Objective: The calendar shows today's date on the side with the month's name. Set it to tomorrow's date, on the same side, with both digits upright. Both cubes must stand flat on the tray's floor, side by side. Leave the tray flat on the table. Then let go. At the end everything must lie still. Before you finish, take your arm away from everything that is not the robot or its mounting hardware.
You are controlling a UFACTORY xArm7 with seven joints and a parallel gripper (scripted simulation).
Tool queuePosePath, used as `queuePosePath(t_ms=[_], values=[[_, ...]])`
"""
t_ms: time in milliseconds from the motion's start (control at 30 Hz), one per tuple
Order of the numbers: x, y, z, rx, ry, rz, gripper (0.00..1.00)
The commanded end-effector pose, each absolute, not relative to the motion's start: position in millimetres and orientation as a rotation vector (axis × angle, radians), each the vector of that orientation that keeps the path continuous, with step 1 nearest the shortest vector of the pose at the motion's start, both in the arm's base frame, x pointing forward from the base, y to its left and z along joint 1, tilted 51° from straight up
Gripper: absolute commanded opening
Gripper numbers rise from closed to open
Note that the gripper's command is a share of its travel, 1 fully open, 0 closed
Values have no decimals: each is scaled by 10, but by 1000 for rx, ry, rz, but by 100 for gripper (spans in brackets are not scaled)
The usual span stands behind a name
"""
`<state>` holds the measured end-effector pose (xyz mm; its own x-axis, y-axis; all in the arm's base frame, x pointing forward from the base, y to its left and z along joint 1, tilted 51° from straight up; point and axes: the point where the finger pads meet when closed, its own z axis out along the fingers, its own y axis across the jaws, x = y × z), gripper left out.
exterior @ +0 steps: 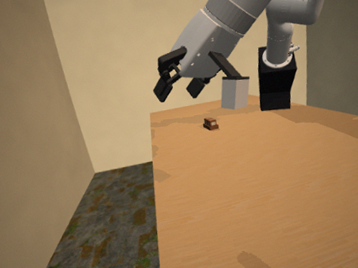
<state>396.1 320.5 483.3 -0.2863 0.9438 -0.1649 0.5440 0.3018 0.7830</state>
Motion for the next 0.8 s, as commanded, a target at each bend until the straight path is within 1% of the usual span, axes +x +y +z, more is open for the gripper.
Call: queuePosePath(t_ms=[0, 600, 767], values=[[3964, 3197, 4855, 1322, 1938, 818, 100], [3966, 3193, 4853, 1324, 1938, 819, 100], [4054, 3033, 4793, 1387, 1938, 832, 100]])
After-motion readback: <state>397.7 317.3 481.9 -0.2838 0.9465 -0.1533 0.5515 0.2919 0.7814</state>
